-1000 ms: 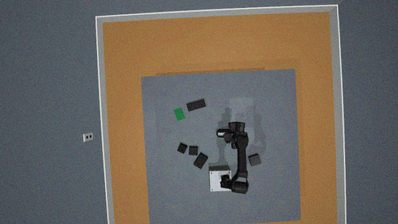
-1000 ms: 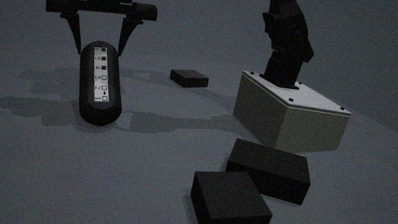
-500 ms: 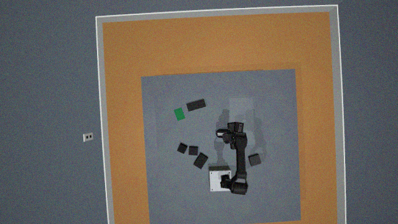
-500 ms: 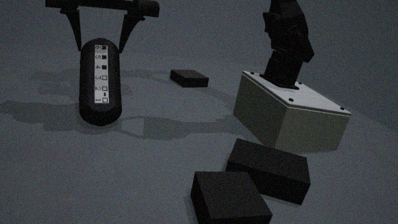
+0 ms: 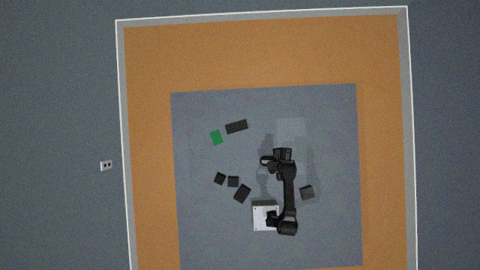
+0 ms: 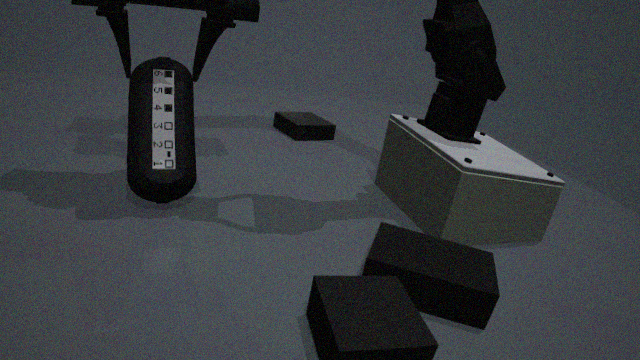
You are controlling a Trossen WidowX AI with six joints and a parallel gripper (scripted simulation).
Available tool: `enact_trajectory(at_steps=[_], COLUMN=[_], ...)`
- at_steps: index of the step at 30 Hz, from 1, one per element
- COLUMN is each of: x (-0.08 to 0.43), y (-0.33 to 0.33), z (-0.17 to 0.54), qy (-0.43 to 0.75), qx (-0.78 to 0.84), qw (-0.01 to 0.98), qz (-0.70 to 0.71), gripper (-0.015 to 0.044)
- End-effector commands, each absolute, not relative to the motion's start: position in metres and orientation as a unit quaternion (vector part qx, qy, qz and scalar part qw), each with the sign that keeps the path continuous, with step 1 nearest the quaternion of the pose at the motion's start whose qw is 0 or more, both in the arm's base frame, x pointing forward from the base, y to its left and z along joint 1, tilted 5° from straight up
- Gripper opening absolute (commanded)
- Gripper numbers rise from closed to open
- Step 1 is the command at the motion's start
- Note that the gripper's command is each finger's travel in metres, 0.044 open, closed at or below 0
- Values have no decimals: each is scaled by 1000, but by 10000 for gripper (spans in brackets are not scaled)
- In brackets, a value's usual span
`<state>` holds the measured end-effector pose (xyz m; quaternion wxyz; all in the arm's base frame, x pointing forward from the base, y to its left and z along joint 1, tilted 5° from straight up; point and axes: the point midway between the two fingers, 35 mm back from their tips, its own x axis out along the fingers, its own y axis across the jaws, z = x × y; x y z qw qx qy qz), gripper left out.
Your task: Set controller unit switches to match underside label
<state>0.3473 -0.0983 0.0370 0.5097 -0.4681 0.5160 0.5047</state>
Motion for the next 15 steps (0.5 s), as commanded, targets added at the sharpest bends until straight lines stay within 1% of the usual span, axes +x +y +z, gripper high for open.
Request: enact_trajectory(at_steps=[1, 15], x=[349, 350], y=[-91, -81], z=[40, 45], qy=[511, 511], qx=[-466, -466], qw=[513, 513], qz=[508, 508], gripper=[335, 335])
